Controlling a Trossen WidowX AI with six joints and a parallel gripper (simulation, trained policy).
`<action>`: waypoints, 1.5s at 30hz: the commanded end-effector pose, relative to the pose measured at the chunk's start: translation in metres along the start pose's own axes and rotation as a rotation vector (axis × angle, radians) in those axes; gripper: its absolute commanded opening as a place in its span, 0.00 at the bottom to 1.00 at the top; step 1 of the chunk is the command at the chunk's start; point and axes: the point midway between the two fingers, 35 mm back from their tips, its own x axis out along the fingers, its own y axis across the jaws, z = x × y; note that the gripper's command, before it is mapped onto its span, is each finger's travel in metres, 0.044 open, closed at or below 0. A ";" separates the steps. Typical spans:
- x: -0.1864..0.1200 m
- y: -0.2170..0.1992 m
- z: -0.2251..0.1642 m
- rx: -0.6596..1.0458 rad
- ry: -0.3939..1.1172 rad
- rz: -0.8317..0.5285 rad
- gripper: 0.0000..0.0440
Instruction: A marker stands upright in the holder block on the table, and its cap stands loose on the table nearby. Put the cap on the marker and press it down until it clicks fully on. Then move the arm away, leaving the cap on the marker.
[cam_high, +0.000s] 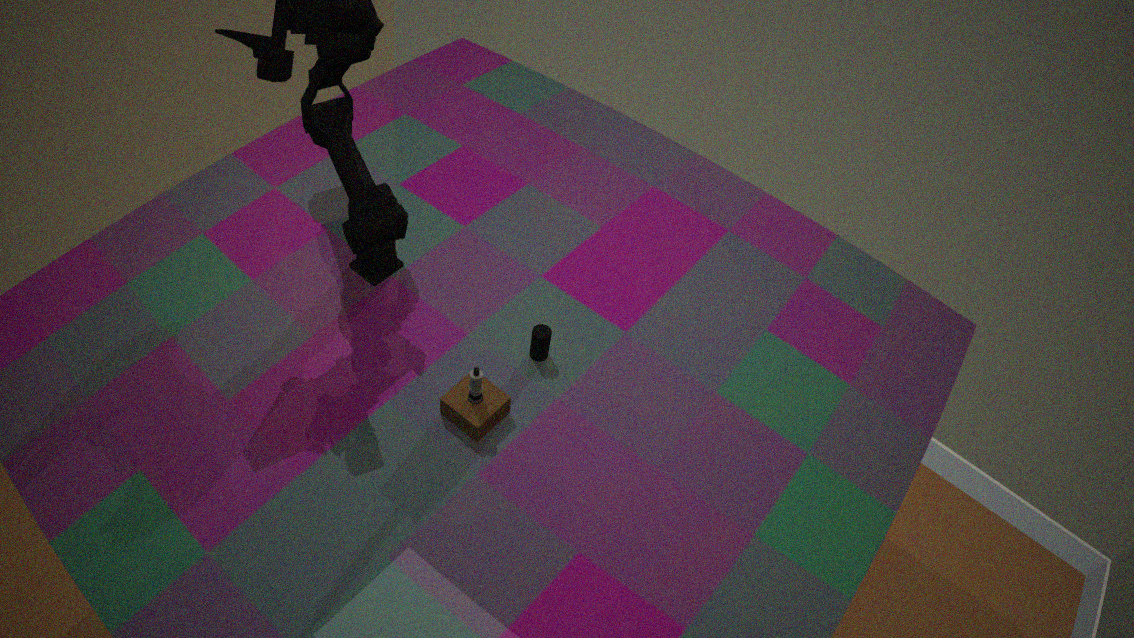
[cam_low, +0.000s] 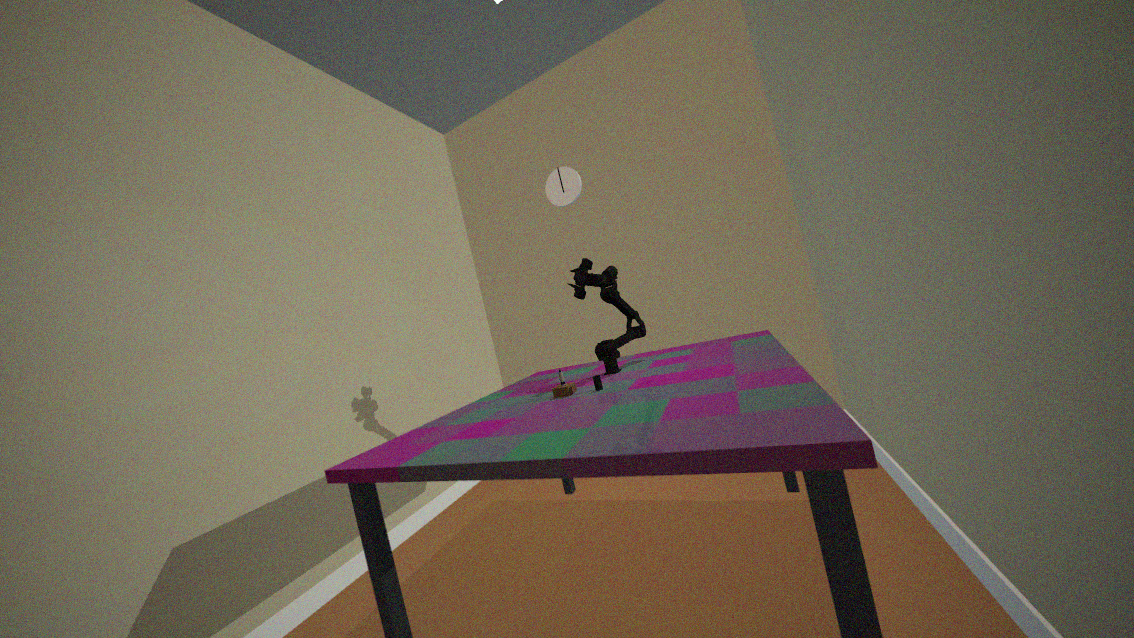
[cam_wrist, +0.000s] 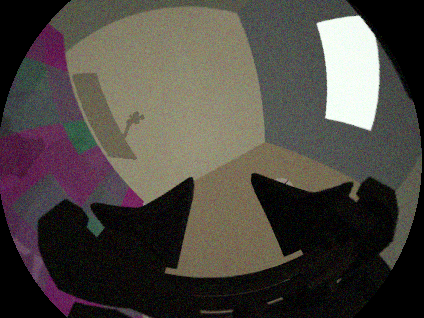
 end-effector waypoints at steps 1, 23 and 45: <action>0.002 0.000 0.008 -0.008 -0.032 0.000 0.68; 0.004 0.015 0.059 -0.098 -0.228 0.044 0.69; -0.002 0.038 0.108 -0.179 -0.417 0.114 0.70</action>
